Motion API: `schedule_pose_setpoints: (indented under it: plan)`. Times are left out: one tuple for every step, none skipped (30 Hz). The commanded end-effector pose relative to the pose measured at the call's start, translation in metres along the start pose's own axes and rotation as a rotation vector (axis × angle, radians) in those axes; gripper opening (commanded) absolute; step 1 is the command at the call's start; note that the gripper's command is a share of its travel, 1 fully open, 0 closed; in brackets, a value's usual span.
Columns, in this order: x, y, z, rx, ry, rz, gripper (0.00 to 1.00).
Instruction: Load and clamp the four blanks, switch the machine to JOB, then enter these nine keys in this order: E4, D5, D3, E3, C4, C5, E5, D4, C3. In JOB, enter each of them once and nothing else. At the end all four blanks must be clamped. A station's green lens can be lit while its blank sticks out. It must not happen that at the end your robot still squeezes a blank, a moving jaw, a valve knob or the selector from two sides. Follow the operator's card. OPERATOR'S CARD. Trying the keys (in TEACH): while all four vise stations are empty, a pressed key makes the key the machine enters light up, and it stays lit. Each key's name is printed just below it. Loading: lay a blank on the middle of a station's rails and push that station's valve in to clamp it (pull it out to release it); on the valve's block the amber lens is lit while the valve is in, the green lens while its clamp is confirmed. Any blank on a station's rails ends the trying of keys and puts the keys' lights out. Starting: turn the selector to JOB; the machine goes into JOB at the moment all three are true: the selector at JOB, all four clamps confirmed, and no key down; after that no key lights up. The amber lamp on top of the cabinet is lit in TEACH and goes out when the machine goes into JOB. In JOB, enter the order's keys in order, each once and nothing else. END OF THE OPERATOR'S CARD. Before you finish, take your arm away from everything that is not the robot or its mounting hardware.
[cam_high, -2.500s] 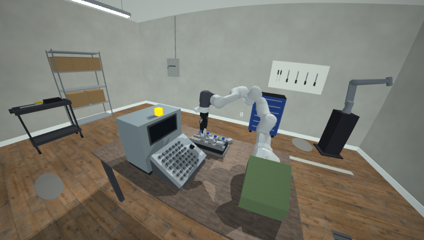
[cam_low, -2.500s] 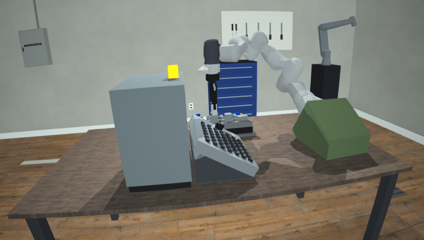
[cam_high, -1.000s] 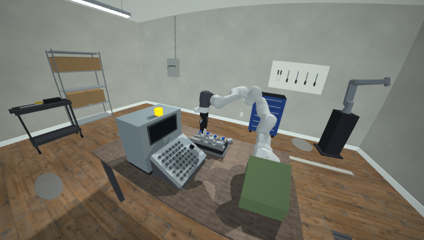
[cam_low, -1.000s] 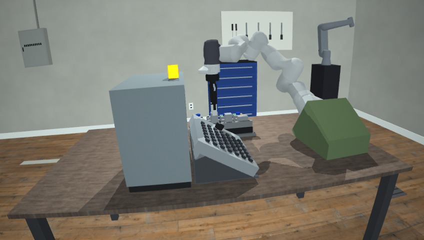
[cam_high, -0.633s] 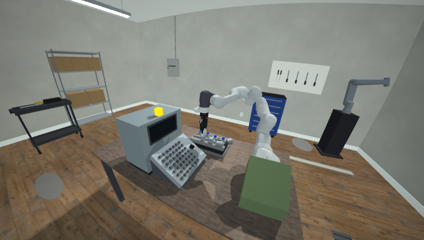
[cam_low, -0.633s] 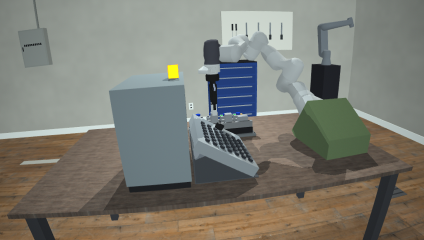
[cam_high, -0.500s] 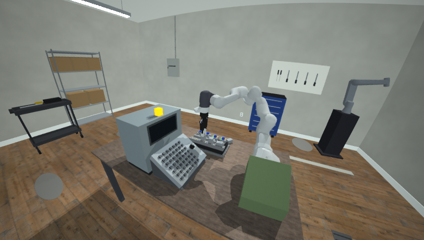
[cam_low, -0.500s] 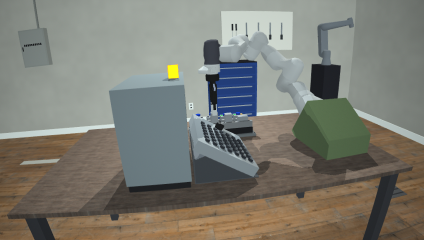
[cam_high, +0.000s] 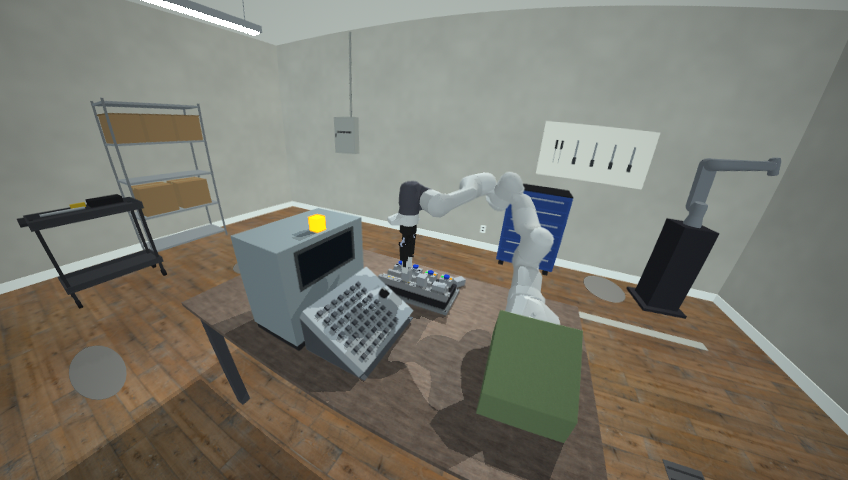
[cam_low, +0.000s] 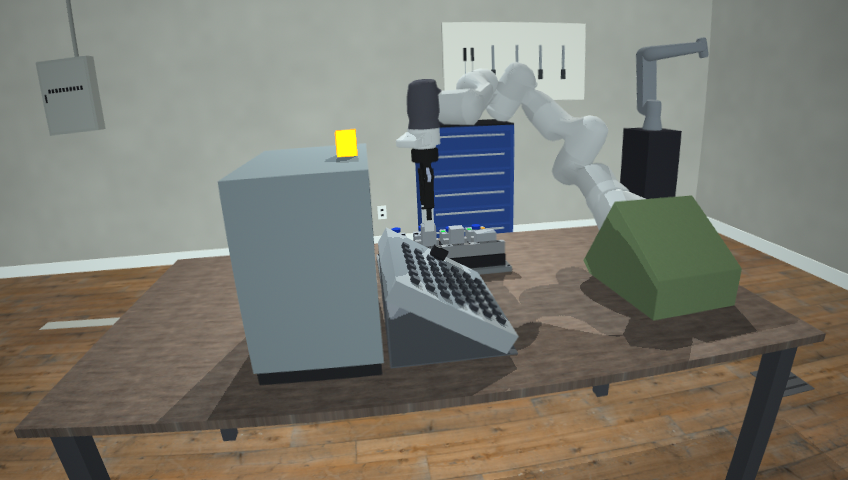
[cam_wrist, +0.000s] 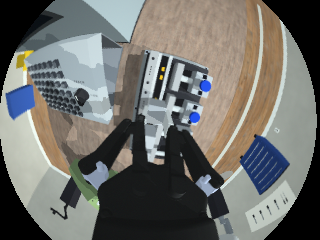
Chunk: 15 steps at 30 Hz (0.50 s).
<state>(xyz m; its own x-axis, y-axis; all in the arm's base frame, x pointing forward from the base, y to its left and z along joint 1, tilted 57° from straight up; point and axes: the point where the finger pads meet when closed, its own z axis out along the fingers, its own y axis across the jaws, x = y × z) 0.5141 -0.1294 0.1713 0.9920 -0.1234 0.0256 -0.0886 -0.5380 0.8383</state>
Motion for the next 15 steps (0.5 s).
schedule_pose_setpoints:
  plan:
    - [0.0026, -0.0003, 0.0005, 0.001, 0.006, 0.006, 0.0]
    - [0.0026, -0.0003, 0.0005, 0.001, 0.006, 0.006, 0.0]
    - [0.0026, -0.0003, 0.0005, 0.001, 0.006, 0.006, 0.0]
    - [0.0026, -0.0003, 0.0008, 0.001, 0.006, 0.006, 0.0]
    - [0.0027, -0.0003, 0.0011, 0.001, 0.006, 0.006, 0.0]
    - [0.0027, -0.0003, 0.0015, 0.001, 0.006, 0.006, 0.0]
    - [0.0028, -0.0003, 0.0019, 0.001, 0.006, 0.007, 0.0]
    - [0.0028, -0.0002, 0.0023, 0.001, 0.006, 0.007, 0.0]
    - [0.0029, -0.0002, 0.0027, 0.001, 0.006, 0.007, 0.0]
    - [0.0029, -0.0002, 0.0032, 0.001, 0.006, 0.007, 0.0]
    - [0.003, -0.0002, 0.0036, 0.001, 0.006, 0.007, 0.0]
    - [0.003, -0.0002, 0.0041, 0.001, 0.006, 0.007, 0.0]
    - [0.0031, -0.0001, 0.0046, 0.001, 0.006, 0.007, 0.0]
    - [0.0031, -0.0001, 0.0051, 0.001, 0.006, 0.007, 0.0]
    - [0.0032, -0.0001, 0.0056, 0.001, 0.006, 0.007, 0.0]
